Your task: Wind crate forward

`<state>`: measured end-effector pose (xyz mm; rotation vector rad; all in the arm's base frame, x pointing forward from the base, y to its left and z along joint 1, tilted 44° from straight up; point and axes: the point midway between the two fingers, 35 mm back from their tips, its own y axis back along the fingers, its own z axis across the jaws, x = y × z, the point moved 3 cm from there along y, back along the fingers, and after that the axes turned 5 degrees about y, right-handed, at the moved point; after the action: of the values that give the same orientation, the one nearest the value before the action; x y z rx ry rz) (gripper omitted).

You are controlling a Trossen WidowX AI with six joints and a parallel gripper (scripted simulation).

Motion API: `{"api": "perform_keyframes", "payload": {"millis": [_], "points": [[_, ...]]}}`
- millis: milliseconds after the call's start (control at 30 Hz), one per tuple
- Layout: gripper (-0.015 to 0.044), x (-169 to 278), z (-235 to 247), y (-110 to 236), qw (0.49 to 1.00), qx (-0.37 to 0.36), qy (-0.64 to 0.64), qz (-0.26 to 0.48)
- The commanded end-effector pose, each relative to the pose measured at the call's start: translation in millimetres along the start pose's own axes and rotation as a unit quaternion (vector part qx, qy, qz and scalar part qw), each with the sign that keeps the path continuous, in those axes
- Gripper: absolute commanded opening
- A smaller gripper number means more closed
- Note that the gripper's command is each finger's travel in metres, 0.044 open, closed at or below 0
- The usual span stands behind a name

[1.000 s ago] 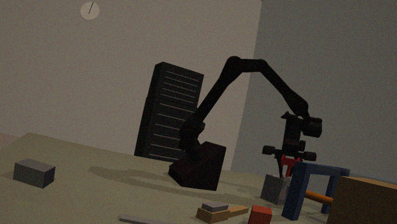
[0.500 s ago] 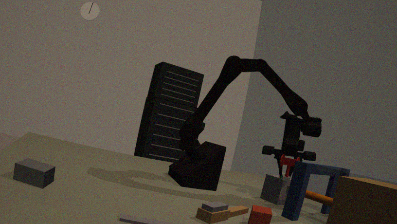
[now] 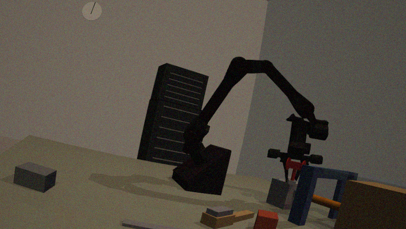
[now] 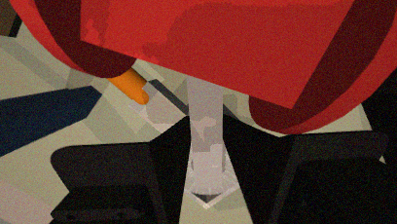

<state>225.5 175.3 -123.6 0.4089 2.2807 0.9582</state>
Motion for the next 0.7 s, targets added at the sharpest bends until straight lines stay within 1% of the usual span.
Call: {"api": "perform_keyframes", "payload": {"millis": [0,333,667], "points": [[0.0,-0.2,1.6,-4.0,1.0,0.001,0.015,0.002],[0.0,-0.4,3.5,-4.1,0.999,-0.001,0.039,0.003],[0.0,-0.4,2.8,-3.8,1.0,0.0,0.029,0.003]]}}
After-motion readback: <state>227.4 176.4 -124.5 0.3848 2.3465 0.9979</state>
